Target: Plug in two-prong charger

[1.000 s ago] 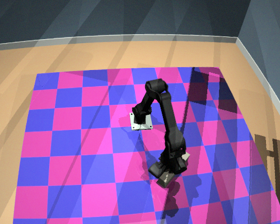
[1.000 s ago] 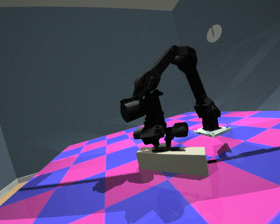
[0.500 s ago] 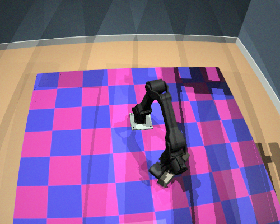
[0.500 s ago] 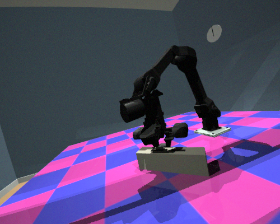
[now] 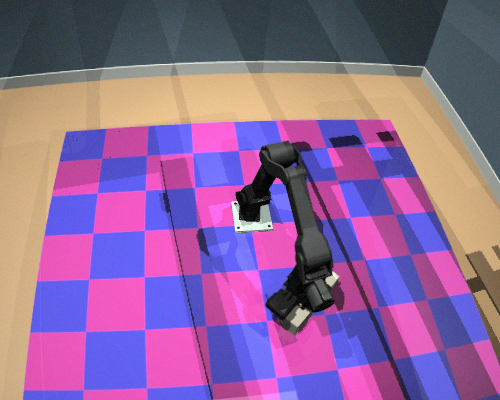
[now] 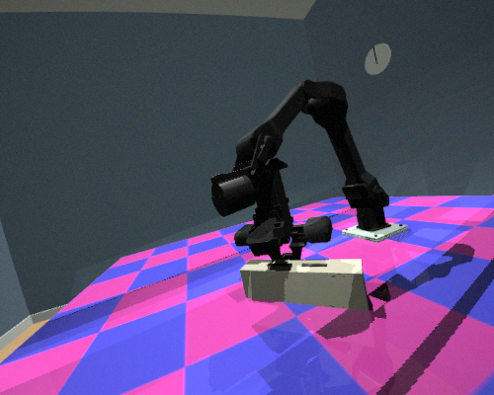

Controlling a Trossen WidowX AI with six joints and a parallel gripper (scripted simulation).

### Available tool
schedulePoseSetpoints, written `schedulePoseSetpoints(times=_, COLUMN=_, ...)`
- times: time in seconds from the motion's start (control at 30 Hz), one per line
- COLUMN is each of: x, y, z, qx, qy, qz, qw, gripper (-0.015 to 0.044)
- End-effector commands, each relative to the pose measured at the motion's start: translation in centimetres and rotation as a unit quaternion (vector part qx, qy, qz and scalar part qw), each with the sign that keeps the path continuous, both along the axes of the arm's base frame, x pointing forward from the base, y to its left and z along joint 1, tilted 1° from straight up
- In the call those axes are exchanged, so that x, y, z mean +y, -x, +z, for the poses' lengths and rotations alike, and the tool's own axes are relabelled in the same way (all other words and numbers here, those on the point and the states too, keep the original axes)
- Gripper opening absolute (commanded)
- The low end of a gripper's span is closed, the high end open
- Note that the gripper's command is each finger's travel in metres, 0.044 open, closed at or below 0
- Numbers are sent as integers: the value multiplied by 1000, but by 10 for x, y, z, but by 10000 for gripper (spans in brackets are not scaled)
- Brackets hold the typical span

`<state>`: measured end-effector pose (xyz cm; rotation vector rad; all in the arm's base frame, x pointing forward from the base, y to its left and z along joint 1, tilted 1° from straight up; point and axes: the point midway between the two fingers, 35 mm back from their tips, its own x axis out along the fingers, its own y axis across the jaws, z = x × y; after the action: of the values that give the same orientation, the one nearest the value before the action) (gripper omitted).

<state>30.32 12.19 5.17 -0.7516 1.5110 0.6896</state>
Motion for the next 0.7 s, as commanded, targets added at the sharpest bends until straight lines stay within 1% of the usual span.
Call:
schedulePoseSetpoints(times=0.0, x=6, y=-5, z=1, qx=-13, qy=-12, qz=2, qw=1000, gripper=0)
schedulePoseSetpoints(times=0.67, x=5, y=-4, z=2, qx=-13, qy=-12, qz=2, qw=1000, gripper=0)
